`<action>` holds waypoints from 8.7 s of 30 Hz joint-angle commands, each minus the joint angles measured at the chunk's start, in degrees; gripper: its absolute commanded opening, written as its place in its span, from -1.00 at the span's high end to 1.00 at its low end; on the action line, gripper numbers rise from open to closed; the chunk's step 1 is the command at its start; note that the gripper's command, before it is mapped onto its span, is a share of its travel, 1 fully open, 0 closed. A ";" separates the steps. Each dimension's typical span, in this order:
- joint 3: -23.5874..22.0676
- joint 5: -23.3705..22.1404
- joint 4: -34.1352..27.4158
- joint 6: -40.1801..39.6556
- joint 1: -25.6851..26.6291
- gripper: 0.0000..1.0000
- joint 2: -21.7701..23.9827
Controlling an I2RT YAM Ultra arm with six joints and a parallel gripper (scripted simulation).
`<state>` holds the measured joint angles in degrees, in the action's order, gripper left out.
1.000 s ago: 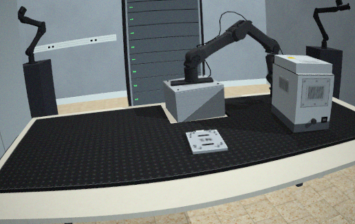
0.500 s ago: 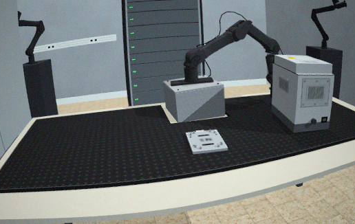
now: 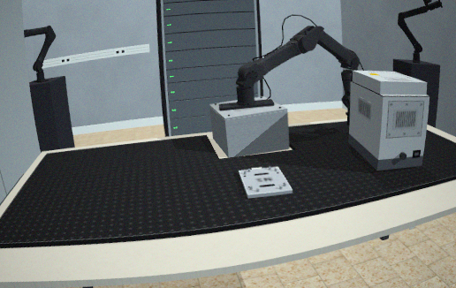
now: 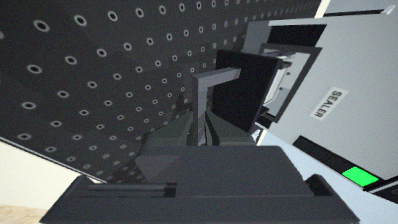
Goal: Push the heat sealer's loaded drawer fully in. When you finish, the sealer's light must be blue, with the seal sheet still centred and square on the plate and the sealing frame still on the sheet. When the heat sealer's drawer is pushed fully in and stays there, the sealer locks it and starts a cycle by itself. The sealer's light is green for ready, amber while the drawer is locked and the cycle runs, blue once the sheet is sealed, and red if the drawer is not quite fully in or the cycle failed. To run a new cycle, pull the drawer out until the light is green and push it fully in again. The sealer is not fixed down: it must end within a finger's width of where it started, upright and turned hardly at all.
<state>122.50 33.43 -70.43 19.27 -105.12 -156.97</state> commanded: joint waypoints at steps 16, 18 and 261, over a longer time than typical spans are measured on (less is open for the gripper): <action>-0.34 -0.31 1.16 -0.04 0.16 1.00 2.33; -0.34 -0.31 1.16 -0.04 0.16 1.00 2.33; -16.59 2.71 18.40 -18.03 15.50 1.00 10.50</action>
<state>106.87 32.16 -54.06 2.87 -92.33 -148.03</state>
